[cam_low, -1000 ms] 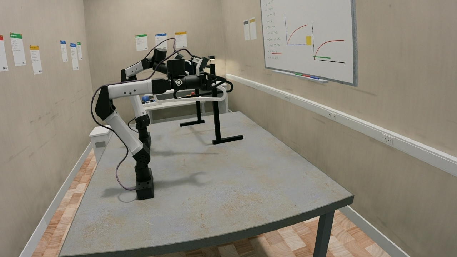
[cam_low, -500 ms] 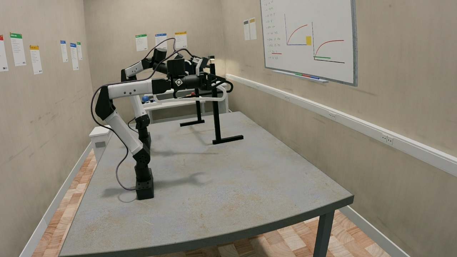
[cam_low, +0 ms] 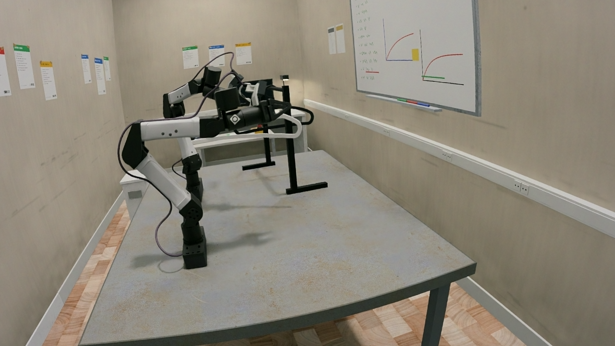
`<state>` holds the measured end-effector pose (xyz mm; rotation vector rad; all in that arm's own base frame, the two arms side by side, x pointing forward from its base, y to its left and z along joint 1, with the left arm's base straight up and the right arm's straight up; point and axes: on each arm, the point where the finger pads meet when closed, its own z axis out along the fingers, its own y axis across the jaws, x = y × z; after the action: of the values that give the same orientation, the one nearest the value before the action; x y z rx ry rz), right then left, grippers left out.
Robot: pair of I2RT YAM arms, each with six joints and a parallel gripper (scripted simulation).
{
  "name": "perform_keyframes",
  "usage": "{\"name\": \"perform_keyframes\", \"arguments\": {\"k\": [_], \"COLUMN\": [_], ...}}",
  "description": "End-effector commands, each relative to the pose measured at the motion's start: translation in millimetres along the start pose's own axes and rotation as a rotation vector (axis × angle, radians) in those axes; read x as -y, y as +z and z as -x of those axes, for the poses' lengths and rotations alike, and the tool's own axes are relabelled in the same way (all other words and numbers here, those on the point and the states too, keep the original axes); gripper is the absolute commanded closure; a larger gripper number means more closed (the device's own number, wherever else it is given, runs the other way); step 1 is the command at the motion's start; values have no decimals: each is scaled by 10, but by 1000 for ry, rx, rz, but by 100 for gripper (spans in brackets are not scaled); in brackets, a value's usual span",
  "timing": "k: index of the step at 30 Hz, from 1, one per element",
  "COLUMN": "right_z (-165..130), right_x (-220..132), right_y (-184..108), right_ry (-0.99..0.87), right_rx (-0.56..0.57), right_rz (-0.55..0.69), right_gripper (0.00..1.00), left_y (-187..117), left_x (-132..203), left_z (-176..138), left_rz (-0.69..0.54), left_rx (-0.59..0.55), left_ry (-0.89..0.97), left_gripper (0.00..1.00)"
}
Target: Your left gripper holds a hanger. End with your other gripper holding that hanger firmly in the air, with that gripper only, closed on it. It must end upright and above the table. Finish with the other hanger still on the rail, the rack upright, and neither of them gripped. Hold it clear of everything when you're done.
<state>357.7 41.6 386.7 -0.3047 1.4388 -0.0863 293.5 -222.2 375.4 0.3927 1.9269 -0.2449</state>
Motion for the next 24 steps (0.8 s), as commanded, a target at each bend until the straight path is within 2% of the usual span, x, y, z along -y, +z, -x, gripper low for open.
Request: {"name": "perform_keyframes", "arguments": {"k": [1,10,12,13,24], "right_z": [241,132,132,195,221], "right_x": [-349,-1134,-1134,-1195,-2041], "right_y": [-187,-556,-556,-583,-969], "right_ry": [-223,-568,-568,-617,-998], "right_rx": [190,371,371,408,642], "right_rz": [122,373,373,391,673], "right_gripper": [53,53,53,53,53], "left_y": [-199,-365,-365,-389,-588], "left_x": [10,161,161,163,343], "left_z": [100,1,1,7,-132], "left_rz": [13,5,5,8,-3], "left_rx": [56,59,59,62,42], "left_ry": [-40,-40,-40,-43,-30], "left_gripper": [98,98,98,98,98]}}
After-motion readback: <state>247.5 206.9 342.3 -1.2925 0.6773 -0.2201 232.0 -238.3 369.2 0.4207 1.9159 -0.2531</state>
